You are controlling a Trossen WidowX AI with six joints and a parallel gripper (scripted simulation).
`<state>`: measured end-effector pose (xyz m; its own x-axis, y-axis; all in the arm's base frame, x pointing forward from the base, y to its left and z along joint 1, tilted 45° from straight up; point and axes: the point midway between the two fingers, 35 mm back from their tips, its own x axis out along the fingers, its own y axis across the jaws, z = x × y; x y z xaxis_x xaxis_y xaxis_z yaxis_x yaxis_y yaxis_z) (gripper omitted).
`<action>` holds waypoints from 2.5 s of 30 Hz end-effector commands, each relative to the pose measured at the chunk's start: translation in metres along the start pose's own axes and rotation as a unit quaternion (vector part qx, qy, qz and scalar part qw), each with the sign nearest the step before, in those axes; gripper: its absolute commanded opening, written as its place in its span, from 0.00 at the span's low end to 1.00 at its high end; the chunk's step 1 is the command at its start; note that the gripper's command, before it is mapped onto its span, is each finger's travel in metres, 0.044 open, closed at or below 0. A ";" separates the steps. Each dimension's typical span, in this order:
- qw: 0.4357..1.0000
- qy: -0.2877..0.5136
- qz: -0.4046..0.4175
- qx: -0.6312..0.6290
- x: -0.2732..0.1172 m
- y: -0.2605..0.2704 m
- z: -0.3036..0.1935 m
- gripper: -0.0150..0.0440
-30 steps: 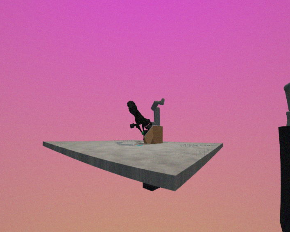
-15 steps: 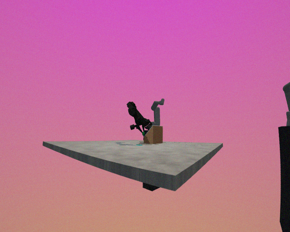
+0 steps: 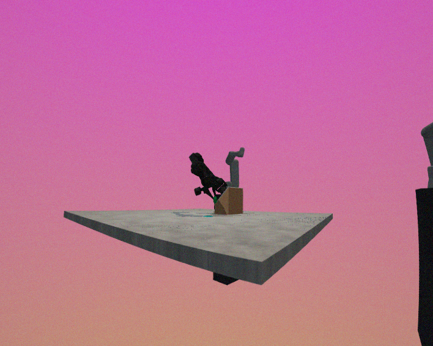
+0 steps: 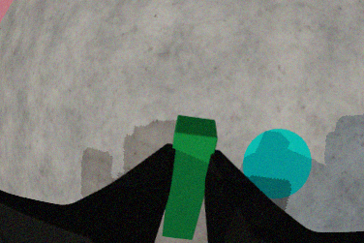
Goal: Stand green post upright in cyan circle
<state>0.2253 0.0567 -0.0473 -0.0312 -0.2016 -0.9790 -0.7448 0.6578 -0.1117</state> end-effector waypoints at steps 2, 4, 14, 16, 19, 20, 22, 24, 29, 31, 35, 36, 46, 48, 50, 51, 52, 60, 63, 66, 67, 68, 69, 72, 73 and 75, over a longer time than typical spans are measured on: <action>1.000 -0.022 0.007 -0.001 -0.001 -0.001 0.001 0.29; 1.000 -0.029 0.009 -0.002 0.000 -0.001 0.001 0.29; 0.998 -0.061 0.021 -0.005 0.001 -0.001 0.001 0.29; 0.997 -0.067 0.023 -0.005 0.001 -0.001 0.001 0.29; 0.997 -0.077 0.026 -0.007 0.001 -0.001 0.001 0.29; 0.996 -0.081 0.026 -0.007 0.001 -0.001 0.001 0.29; 0.996 -0.087 0.028 -0.008 0.002 -0.001 0.001 0.29; 0.995 -0.094 0.030 -0.009 0.002 -0.002 0.001 0.29; 0.993 -0.111 0.033 -0.011 0.002 -0.002 0.001 0.29; 0.992 -0.118 0.034 -0.012 0.002 -0.002 0.001 0.29; 0.991 -0.131 0.036 -0.014 0.002 -0.002 0.001 0.29; 0.990 -0.135 0.036 -0.015 0.002 -0.002 0.001 0.29; 0.985 -0.169 0.038 -0.021 0.001 -0.003 0.001 0.29; 0.983 -0.175 0.038 -0.022 0.001 -0.003 0.001 0.29; 0.982 -0.182 0.038 -0.024 0.000 -0.003 0.001 0.29; 0.982 -0.186 0.038 -0.025 0.000 -0.004 0.001 0.29; 0.981 -0.189 0.038 -0.025 0.000 -0.004 0.001 0.29; 0.975 -0.216 0.036 -0.031 -0.001 -0.004 0.000 0.29; 0.973 -0.226 0.035 -0.034 -0.002 -0.005 0.000 0.29; 0.970 -0.237 0.034 -0.036 -0.003 -0.005 0.000 0.29; 0.970 -0.240 0.033 -0.037 -0.003 -0.005 0.000 0.29; 0.969 -0.243 0.033 -0.038 -0.003 -0.005 0.000 0.29; 0.968 -0.247 0.032 -0.039 -0.003 -0.005 0.000 0.29; 0.965 -0.257 0.030 -0.041 -0.004 -0.006 0.000 0.29; 0.964 -0.260 0.029 -0.042 -0.004 -0.006 0.000 0.29; 0.962 -0.267 0.028 -0.044 -0.005 -0.006 0.000 0.29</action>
<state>0.2284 0.0537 -0.0447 0.2300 0.2298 -0.9457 -0.8022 0.5949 -0.0506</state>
